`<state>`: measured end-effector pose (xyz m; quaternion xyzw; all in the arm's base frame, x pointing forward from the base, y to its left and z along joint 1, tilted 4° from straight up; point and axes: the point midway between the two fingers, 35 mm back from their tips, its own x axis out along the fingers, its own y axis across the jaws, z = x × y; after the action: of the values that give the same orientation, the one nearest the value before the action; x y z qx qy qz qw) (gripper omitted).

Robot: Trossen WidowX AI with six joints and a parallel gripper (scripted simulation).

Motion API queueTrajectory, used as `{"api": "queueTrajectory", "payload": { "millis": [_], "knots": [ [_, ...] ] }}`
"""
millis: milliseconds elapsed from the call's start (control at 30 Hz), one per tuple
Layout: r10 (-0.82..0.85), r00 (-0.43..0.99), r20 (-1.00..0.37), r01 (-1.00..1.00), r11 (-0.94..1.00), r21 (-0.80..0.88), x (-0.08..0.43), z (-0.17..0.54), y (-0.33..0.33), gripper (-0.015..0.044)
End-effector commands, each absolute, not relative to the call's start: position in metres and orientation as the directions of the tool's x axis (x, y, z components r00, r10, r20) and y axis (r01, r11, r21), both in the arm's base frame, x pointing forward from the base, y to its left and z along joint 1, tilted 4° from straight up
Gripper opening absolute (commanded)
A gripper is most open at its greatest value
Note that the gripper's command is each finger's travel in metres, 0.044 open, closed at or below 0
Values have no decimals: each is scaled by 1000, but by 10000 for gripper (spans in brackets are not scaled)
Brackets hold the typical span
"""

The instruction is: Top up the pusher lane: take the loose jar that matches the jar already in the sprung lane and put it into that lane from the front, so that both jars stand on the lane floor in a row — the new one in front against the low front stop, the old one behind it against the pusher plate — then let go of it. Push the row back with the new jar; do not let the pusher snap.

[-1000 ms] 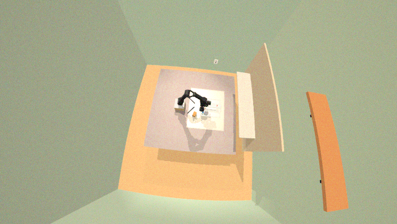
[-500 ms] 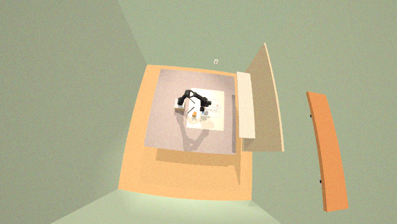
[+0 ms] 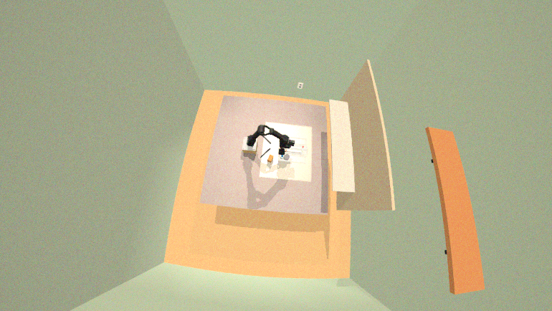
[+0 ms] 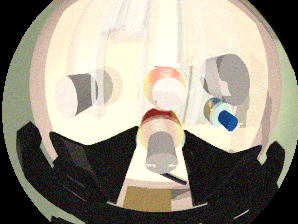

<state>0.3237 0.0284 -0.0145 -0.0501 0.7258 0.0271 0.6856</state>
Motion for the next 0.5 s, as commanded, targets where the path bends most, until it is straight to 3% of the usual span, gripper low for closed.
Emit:
{"api": "queueTrajectory", "payload": {
  "millis": [0, 467],
  "knots": [
    [-34, -15, -999, -112, 993, -32, 338, -9, 30, 0],
    [-33, -15, -999, -112, 993, -32, 343, -8, 30, 0]
  ]
}}
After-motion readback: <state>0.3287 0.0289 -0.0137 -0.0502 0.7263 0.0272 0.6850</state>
